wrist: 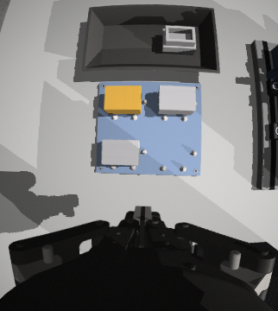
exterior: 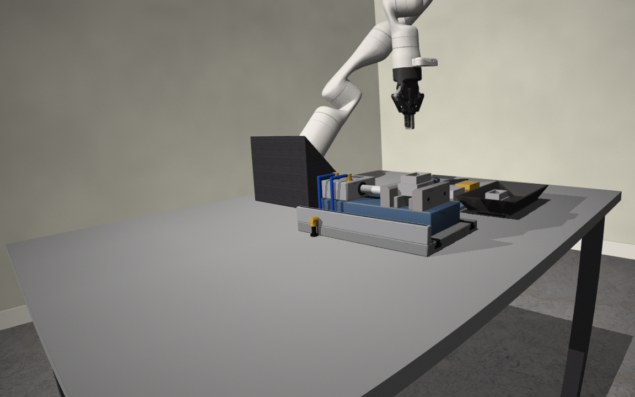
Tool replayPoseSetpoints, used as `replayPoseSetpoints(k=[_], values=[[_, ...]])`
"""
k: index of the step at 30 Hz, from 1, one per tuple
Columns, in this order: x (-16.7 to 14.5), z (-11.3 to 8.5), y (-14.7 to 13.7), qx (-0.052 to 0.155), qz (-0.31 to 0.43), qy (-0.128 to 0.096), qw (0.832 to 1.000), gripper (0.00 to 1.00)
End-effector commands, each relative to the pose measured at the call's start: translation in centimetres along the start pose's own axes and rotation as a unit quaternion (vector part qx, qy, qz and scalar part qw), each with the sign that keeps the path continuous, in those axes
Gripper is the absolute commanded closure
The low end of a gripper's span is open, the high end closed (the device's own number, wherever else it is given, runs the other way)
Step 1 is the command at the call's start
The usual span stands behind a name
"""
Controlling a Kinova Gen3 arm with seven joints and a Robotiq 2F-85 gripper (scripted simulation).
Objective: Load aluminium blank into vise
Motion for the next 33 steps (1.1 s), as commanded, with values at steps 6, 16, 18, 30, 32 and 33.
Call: replayPoseSetpoints(k=[6,16,18,30,32,33], values=[[3.4,-0.4,0.5,-0.003,-0.001,0.0,1.0,1.0],[14.0,-0.3,0.5,-0.007,-0.002,0.0,1.0,1.0],[15.5,-0.1,0.4,-0.007,-0.002,0.001,1.0,1.0],[16.3,0.0,0.3,-0.007,-0.002,0.001,1.0,1.0],[16.3,0.1,0.3,-0.007,-0.002,0.001,1.0,1.0],[16.3,0.1,0.3,-0.007,-0.002,0.001,1.0,1.0]])
Point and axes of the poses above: the point where the finger pads meet when closed, its own z axis out along the fingers, its own y axis across the jaws, x = y × z, the point moved 6 cm from there along -z, back along the fingers, and after that the axes turned 1 degree about -z, right-handed, at the moved point
